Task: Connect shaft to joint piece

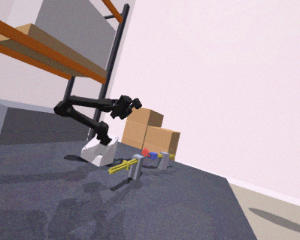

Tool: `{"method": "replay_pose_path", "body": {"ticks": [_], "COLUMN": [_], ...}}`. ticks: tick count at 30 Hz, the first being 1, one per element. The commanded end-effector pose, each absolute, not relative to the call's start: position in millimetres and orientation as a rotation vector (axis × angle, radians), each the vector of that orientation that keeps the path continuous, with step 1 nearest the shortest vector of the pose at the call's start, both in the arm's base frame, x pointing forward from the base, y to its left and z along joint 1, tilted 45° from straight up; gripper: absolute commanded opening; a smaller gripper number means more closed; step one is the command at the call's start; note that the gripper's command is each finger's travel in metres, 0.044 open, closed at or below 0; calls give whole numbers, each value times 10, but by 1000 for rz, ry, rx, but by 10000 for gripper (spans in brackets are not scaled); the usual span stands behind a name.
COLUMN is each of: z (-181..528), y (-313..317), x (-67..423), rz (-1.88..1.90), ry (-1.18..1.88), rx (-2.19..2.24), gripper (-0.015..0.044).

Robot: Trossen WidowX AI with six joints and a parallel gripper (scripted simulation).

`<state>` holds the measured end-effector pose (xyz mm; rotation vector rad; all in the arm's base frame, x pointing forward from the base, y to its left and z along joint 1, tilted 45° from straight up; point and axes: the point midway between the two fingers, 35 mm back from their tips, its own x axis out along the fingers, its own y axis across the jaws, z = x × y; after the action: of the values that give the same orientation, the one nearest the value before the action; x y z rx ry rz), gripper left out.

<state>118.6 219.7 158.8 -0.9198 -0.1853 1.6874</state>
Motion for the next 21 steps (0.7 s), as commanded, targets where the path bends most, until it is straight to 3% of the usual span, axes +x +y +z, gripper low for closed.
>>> {"method": "replay_pose_path", "body": {"ticks": [1, 21], "z": [1588, 1211], "y": [2197, 2255], "x": [1186, 1309], "rz": [1687, 1624], "ry": [-185, 479], "rx": [-920, -726], "gripper": [426, 440]}}
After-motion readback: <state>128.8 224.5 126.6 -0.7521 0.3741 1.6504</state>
